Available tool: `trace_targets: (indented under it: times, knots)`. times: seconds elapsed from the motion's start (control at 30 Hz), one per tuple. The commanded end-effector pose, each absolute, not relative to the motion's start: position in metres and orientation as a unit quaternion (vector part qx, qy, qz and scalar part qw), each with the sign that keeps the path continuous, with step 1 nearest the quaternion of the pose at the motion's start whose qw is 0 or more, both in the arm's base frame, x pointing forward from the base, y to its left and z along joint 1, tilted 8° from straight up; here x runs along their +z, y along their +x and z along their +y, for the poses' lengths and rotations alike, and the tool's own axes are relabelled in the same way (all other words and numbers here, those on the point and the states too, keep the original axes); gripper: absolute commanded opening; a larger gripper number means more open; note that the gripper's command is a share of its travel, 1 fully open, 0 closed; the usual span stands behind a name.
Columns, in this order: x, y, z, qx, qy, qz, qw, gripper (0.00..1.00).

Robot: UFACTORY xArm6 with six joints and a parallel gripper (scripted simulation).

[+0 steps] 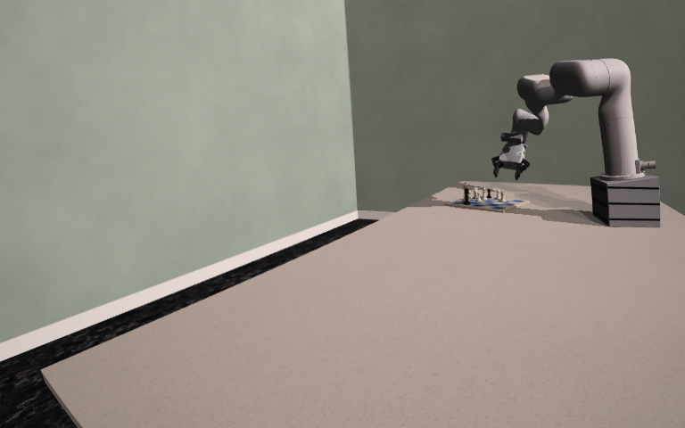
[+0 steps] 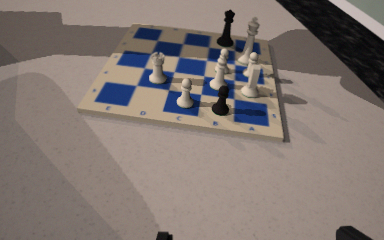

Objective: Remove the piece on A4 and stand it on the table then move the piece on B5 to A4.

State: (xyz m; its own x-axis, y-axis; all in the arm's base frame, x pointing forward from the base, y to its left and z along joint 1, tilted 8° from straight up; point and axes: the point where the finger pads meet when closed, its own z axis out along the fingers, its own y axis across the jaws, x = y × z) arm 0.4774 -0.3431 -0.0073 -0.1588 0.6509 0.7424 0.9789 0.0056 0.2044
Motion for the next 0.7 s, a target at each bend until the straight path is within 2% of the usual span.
trace_targets:
  times: [0.0, 0.67]
  knots:
    - [-0.011, 0.473, -0.348, -0.372, -0.591, -0.68, 0.223, 1.0]
    - [-0.024, 0.462, -0.356, -0.399, -0.563, -0.694, 0.205, 1.0]
